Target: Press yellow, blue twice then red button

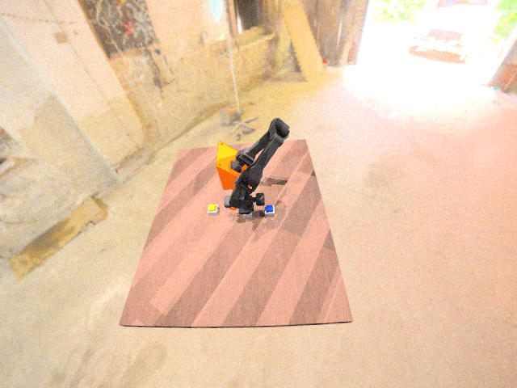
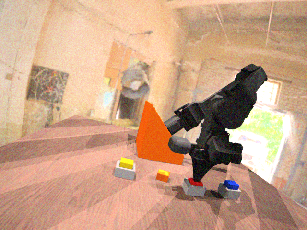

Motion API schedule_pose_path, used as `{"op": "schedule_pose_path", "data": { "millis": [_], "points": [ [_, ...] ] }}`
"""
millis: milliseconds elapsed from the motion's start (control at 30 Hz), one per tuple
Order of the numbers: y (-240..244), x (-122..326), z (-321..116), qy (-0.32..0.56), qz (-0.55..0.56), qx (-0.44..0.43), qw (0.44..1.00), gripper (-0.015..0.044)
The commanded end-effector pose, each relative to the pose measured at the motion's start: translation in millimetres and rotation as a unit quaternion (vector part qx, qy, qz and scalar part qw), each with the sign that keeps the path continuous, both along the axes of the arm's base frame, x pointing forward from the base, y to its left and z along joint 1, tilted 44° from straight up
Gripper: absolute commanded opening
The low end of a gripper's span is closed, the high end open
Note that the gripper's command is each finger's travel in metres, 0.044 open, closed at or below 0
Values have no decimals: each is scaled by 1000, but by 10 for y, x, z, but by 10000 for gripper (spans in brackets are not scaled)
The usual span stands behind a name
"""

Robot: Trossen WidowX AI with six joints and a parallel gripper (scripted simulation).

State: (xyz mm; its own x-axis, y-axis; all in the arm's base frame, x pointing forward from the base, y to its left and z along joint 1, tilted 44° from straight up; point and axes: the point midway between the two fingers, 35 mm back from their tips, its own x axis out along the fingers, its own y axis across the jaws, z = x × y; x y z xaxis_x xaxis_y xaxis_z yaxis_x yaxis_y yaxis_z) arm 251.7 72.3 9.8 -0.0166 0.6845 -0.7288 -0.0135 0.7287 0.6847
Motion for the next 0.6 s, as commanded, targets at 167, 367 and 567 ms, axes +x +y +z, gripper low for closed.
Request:
{"op": "schedule_pose_path", "data": {
  "millis": [167,367,567],
  "points": [
    [16,-16,-11,4,0,2,1000,20],
    [-70,-2,69,2,0,0,1000,20],
    [-227,-7,242,4,0,1,1000,20]
  ]
}}
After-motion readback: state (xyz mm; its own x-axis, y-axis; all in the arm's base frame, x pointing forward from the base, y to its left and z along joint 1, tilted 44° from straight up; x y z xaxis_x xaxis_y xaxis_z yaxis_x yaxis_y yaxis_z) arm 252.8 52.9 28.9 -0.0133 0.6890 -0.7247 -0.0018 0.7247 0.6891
